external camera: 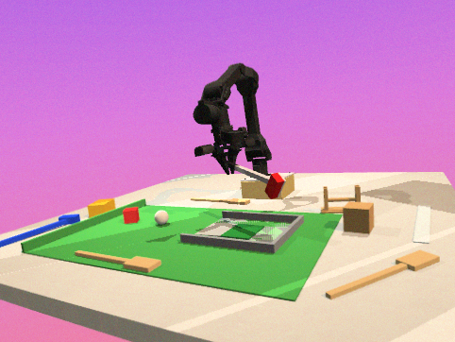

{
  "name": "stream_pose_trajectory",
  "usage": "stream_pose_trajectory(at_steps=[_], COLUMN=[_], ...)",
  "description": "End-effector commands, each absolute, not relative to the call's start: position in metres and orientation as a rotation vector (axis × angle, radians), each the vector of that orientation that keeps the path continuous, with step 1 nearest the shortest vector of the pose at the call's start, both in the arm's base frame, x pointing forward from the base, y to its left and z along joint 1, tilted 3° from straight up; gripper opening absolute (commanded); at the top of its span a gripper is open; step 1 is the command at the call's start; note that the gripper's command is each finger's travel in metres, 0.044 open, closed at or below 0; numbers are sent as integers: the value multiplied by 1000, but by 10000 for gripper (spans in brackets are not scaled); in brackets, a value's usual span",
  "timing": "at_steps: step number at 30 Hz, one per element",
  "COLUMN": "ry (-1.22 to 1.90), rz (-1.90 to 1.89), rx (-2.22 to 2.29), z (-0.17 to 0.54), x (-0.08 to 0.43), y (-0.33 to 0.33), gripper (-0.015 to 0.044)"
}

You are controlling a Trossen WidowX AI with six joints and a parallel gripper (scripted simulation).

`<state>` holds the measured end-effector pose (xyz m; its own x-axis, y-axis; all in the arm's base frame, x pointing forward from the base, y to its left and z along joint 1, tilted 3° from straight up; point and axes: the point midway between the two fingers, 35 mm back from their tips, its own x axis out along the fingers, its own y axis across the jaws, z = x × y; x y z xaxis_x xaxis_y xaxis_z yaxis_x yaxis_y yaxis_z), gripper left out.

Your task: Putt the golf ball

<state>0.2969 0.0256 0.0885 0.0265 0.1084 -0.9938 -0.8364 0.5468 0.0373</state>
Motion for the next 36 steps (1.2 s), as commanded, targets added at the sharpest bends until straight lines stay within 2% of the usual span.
stream_pose_trajectory(at_steps=[1, 18, 36], ry=[1372, 1494, 1577], rz=[734, 374, -7], rx=[-638, -368, -68], z=[95, 104, 113], x=[300, 280, 228], y=[2, -92, -178], gripper=[0, 0, 0])
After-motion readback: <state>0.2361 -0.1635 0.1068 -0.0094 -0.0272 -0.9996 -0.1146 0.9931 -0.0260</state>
